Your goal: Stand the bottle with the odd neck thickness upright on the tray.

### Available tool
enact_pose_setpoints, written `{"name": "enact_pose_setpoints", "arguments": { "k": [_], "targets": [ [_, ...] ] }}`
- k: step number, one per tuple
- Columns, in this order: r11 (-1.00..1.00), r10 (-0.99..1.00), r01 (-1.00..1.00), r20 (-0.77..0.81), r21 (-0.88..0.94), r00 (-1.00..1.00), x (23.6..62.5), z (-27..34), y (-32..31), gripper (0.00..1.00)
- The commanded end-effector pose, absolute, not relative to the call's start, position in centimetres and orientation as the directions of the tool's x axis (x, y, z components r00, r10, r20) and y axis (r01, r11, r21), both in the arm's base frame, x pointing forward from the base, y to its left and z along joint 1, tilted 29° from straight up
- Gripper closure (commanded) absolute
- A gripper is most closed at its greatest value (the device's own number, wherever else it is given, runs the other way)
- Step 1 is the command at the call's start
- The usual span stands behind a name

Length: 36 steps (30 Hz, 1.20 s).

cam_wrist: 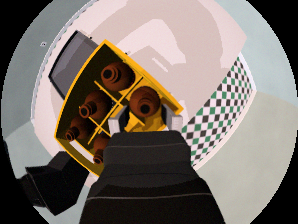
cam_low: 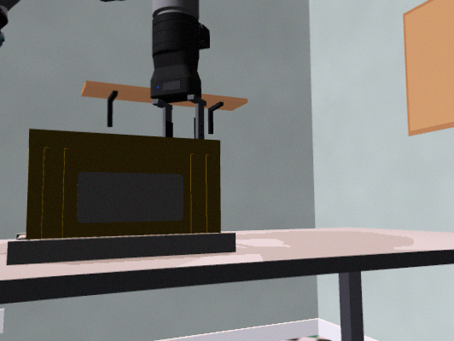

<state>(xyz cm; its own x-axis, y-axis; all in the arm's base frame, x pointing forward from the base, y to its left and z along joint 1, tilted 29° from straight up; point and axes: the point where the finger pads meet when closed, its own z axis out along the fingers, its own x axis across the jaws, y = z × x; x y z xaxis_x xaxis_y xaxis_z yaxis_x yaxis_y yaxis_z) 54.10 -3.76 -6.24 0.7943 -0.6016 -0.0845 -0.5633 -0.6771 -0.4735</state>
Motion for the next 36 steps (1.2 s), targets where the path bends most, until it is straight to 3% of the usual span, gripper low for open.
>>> {"name": "enact_pose_setpoints", "arguments": {
  "k": [1,23,24,36],
  "targets": [
    [-0.677,-0.601,-0.563,-0.084,-0.474,0.794,53.7,-4.5,-4.6,0.00],
    [-0.677,-0.601,-0.563,-0.084,-0.474,0.794,53.0,-2.1,-5.8,0.00],
    [-0.677,-0.601,-0.563,-0.084,-0.474,0.794,53.0,-2.1,-5.8,1.00],
    [-0.677,-0.601,-0.563,-0.084,-0.474,0.794,53.0,-2.1,-5.8,1.00]
  ]
}}
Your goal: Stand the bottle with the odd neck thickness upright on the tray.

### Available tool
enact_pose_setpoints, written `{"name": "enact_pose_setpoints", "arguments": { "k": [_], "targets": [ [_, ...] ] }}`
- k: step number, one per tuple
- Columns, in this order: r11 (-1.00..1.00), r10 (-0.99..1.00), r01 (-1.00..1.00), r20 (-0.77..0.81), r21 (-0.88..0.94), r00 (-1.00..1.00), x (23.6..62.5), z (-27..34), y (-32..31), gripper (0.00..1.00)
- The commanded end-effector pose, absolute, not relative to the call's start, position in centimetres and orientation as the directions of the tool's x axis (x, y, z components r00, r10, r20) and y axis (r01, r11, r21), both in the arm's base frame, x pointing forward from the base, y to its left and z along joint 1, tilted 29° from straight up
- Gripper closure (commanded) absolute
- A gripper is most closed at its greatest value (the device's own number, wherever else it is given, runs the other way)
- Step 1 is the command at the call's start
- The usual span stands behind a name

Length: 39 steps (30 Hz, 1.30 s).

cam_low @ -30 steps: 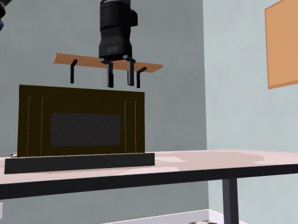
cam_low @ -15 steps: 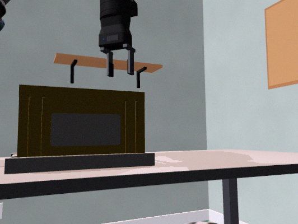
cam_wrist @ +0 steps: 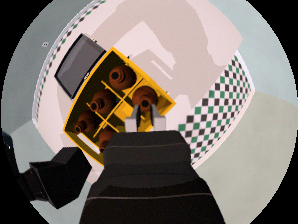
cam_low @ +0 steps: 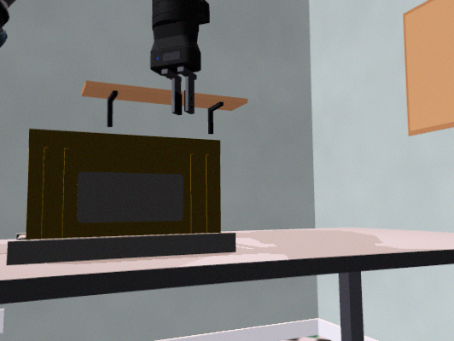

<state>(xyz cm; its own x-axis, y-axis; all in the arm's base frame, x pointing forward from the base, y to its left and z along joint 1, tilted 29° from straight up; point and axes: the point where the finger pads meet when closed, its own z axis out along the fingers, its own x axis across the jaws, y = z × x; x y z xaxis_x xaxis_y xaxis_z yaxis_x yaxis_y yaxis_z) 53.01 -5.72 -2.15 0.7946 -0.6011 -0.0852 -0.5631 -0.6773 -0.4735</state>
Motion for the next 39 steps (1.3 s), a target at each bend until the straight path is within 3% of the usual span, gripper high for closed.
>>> {"name": "enact_pose_setpoints", "arguments": {
  "k": [1,22,29,39],
  "targets": [
    [-0.677,-0.601,-0.563,-0.084,-0.474,0.794,53.0,-2.1,-5.8,1.00],
    [-0.677,-0.601,-0.563,-0.084,-0.474,0.794,53.0,-2.1,-5.7,1.00],
    [-0.677,-0.602,-0.563,-0.084,-0.474,0.794,51.8,1.4,2.1,1.00],
    [-0.677,-0.601,-0.563,-0.084,-0.474,0.794,51.7,1.5,2.4,1.00]
  ]
}}
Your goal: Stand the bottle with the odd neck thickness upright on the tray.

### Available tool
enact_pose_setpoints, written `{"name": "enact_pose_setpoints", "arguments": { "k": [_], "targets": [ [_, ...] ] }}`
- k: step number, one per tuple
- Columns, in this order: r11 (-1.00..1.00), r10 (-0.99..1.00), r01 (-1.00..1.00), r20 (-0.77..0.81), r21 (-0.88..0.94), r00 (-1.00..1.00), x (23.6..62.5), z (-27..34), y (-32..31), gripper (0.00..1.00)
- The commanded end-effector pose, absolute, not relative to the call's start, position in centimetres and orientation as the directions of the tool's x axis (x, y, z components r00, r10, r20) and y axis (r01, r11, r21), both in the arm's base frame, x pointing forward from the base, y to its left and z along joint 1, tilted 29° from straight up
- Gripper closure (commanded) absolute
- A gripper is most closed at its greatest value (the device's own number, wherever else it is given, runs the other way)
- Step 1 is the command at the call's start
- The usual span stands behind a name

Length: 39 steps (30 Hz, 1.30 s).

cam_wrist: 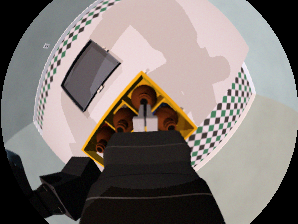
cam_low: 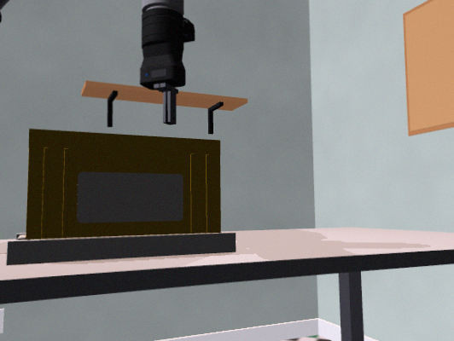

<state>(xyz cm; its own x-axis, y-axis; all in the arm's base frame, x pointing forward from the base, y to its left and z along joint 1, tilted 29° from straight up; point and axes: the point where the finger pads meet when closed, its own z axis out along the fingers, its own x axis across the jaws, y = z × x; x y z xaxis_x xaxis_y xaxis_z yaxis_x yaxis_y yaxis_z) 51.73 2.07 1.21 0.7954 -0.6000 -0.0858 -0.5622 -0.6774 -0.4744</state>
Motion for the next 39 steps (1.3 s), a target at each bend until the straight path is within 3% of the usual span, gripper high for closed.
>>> {"name": "enact_pose_setpoints", "arguments": {
  "k": [1,2,39],
  "targets": [
    [-0.677,-0.601,-0.563,-0.084,-0.474,0.794,51.67,1.51,2.44,1.00],
    [-0.677,-0.601,-0.563,-0.084,-0.474,0.794,51.67,1.51,2.44,0.00],
    [-0.677,-0.601,-0.563,-0.084,-0.474,0.794,51.68,1.50,2.45,0.00]
  ]
}}
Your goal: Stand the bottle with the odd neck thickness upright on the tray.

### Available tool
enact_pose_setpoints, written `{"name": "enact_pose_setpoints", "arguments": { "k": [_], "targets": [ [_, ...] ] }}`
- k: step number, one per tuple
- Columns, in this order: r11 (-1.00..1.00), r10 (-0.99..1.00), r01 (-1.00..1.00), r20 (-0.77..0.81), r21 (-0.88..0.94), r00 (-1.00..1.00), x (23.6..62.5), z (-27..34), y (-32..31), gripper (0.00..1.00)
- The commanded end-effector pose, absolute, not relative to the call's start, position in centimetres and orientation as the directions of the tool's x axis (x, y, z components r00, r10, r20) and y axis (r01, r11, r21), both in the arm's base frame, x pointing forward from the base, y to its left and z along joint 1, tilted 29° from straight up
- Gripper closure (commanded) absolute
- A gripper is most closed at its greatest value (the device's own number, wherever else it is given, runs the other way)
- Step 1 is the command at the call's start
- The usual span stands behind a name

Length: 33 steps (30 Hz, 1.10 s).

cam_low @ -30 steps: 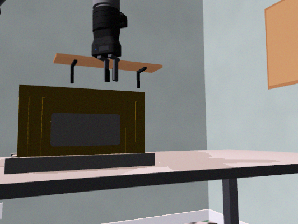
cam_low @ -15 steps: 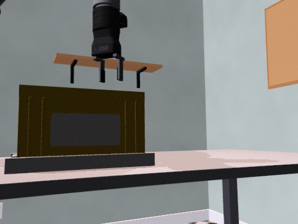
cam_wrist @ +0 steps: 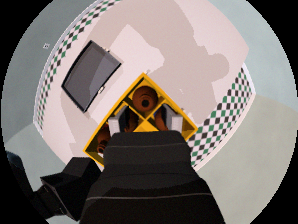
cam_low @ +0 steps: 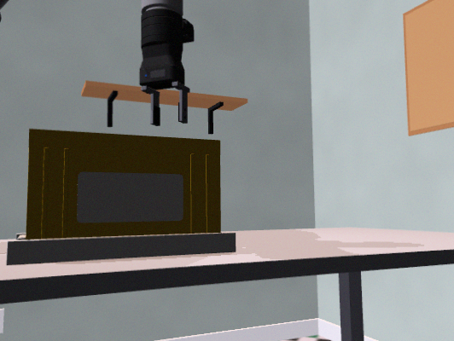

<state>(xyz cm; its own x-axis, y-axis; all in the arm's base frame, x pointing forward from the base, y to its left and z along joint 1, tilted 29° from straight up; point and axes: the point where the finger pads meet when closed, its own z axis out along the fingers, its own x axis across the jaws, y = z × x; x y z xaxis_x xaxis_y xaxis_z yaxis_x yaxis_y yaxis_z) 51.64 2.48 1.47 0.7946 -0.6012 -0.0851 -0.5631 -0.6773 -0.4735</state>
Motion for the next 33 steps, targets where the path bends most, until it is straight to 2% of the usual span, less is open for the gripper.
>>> {"name": "enact_pose_setpoints", "arguments": {
  "k": [1,33],
  "targets": [
    [-0.677,-0.601,-0.563,-0.084,-0.474,0.794,51.7,1.5,2.5,0.00],
    [-0.677,-0.601,-0.563,-0.084,-0.474,0.794,52.3,-0.8,3.6,0.00]
  ]
}}
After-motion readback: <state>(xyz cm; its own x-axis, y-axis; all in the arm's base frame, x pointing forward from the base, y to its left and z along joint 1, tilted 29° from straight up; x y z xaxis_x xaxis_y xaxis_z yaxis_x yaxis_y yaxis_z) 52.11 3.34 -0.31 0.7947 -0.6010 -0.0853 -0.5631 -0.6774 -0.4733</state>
